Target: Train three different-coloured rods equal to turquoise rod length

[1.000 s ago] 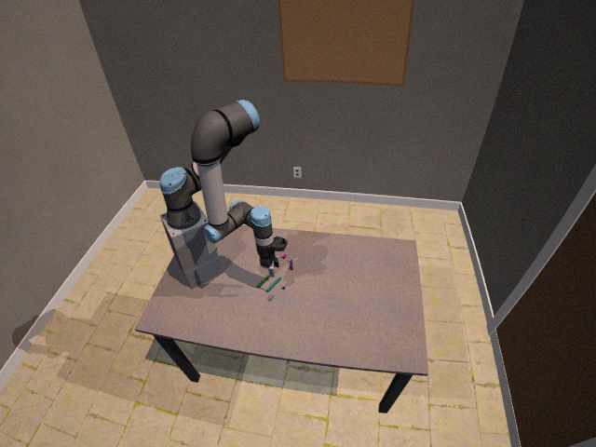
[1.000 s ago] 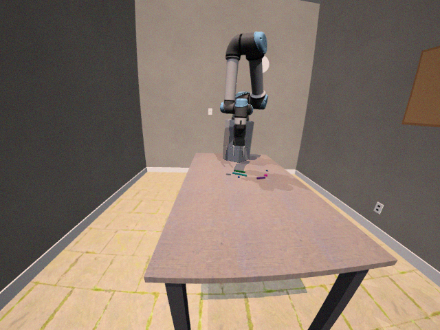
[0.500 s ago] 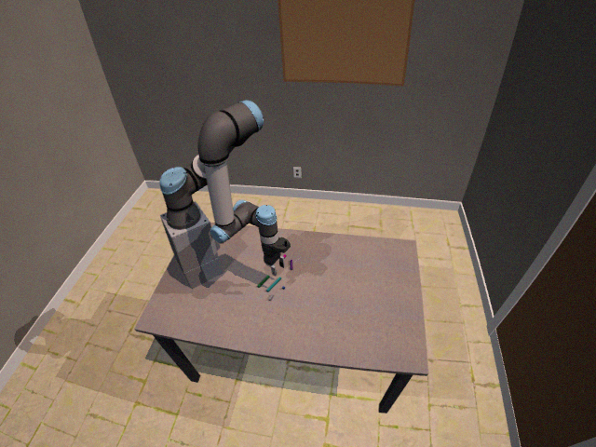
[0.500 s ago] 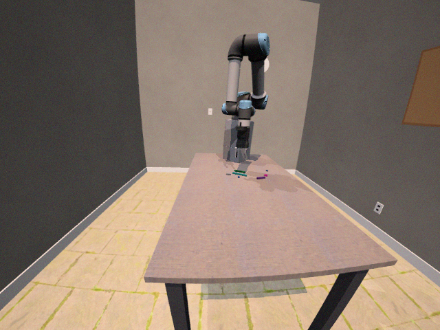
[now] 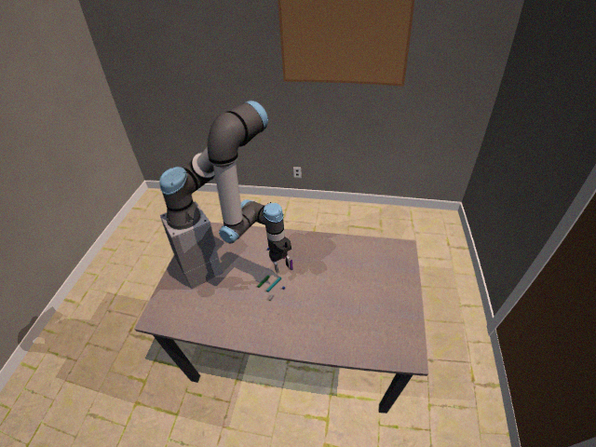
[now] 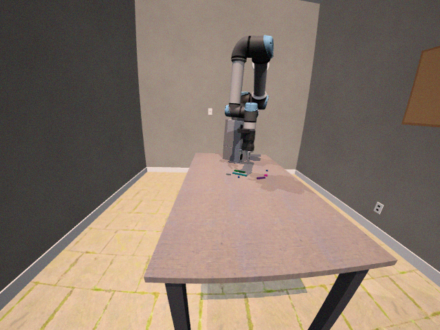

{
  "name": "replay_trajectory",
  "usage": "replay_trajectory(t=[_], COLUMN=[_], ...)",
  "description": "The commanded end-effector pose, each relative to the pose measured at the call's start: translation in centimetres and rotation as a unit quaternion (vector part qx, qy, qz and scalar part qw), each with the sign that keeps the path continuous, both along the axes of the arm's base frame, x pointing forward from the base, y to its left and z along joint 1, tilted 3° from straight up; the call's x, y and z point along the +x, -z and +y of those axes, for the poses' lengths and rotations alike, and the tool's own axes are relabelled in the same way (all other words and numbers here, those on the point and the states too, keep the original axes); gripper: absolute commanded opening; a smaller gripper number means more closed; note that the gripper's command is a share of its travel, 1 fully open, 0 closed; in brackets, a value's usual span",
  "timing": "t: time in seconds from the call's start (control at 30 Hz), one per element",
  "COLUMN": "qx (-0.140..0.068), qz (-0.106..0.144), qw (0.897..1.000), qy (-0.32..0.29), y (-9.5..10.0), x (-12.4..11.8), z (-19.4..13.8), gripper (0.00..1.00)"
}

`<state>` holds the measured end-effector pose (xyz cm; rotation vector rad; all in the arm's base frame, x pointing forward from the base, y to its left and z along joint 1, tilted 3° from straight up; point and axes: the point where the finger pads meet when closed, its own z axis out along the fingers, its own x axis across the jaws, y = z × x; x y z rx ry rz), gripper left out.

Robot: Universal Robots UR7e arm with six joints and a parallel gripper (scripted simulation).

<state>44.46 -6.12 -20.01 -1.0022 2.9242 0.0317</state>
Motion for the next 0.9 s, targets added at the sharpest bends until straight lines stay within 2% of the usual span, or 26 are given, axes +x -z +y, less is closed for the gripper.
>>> replay_trajectory(t=[0.0,0.03,0.23,0.4,0.53,0.6,0.87], qx=[0.003,0.003,0.007,0.010,0.013,0.013,0.018], qz=[0.002,0.002,0.005,0.008,0.010,0.010,0.014], qw=[0.998,0.998,0.985,0.970,0.954,0.954,0.906], qy=[0.069,0.069,0.170,0.243,0.300,0.300,0.422], y=[0.4,0.4,1.0,1.5,1.8,1.8,2.7], x=[0.5,0.5,1.0,1.3,1.5,1.5,1.8], z=[0.9,0.9,2.5,3.8,4.9,4.9,7.6], gripper=[1.00,1.00,1.00,1.00,1.00,1.00,1.00])
